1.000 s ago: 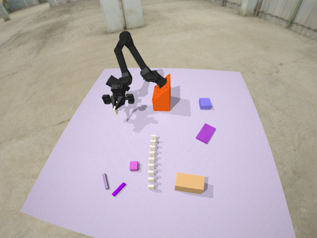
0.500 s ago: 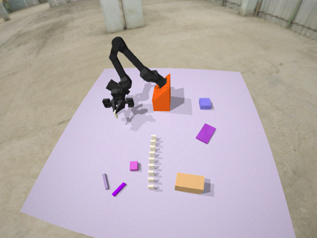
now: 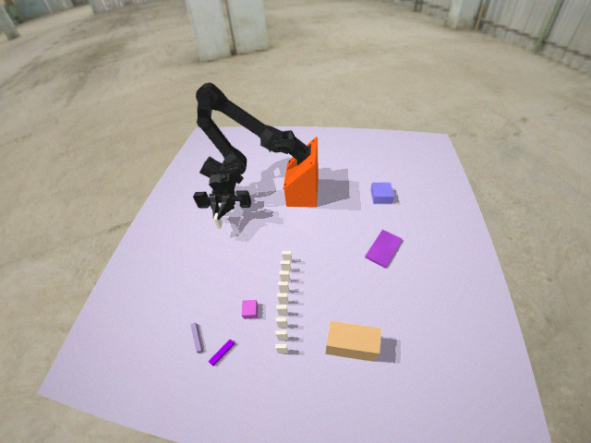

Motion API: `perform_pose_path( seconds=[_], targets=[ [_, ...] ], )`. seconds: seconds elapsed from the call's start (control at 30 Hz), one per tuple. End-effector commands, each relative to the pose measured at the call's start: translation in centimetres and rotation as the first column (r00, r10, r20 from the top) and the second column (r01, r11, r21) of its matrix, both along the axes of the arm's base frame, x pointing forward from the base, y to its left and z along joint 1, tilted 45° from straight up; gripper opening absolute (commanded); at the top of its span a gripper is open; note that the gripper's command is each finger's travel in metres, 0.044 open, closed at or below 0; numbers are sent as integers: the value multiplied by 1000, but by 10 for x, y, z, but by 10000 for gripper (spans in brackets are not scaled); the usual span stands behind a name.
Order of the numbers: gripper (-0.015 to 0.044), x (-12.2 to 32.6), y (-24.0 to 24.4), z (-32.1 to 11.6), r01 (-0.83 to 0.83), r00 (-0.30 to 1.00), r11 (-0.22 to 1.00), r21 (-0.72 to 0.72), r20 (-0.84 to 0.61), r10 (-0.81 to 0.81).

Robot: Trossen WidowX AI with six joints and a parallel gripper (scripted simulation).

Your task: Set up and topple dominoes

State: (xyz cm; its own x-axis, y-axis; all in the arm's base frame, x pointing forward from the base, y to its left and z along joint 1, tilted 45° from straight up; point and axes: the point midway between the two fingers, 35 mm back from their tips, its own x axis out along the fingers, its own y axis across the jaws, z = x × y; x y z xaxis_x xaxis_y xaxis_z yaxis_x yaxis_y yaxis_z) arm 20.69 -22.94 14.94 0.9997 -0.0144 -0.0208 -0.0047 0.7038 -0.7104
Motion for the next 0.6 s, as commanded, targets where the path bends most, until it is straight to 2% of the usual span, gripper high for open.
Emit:
perform_pose_path(
  seconds=[0.0, 0.57],
  targets=[
    [28, 0, -7, -6, -4, 1000, 1000, -11, 2, 4],
    [28, -1, -28, -40, -2, 1000, 1000, -7, 1, 2]
  ],
)
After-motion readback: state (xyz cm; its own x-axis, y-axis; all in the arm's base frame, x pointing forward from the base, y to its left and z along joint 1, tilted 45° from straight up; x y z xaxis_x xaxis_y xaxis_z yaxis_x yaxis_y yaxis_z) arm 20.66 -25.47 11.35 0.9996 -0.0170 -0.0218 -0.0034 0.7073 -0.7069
